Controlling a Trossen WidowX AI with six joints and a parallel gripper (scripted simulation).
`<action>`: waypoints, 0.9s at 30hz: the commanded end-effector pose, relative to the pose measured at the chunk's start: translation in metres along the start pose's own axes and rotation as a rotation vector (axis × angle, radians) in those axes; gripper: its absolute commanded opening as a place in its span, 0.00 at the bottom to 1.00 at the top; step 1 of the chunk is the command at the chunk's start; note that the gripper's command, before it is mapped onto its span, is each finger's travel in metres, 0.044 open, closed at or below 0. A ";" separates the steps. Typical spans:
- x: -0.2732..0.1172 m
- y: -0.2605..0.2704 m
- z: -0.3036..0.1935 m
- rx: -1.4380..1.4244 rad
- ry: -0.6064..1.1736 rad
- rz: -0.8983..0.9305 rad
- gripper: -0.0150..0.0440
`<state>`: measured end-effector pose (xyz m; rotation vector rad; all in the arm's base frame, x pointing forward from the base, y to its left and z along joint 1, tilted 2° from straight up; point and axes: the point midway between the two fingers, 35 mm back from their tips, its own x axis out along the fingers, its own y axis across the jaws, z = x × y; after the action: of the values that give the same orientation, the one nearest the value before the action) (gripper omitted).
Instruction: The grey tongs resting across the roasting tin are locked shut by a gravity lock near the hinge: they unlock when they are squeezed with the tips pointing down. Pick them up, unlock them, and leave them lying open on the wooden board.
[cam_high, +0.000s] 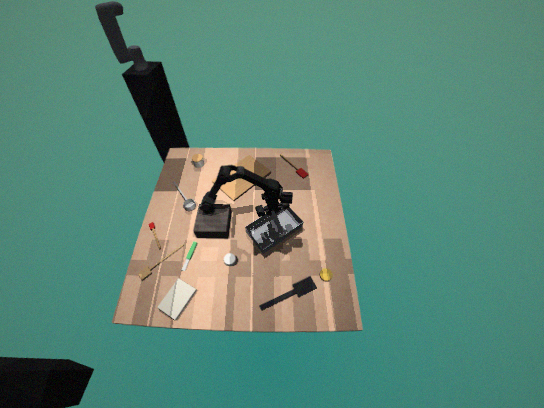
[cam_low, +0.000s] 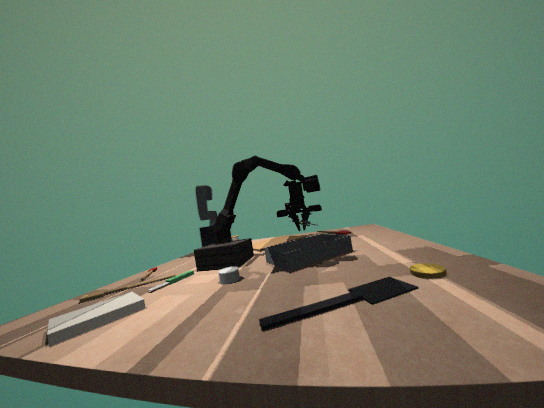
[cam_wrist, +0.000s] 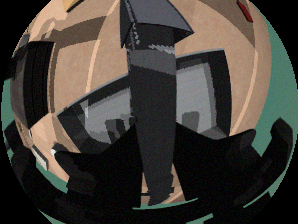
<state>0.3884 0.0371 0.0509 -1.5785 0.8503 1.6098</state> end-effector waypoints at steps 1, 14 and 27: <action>-0.005 -0.012 0.023 0.045 0.001 -0.006 0.00; -0.014 -0.037 0.106 0.253 -0.003 -0.007 0.00; -0.025 -0.043 0.192 0.474 -0.011 -0.005 0.00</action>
<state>0.3324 0.2060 0.0771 -1.2663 1.1079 1.3240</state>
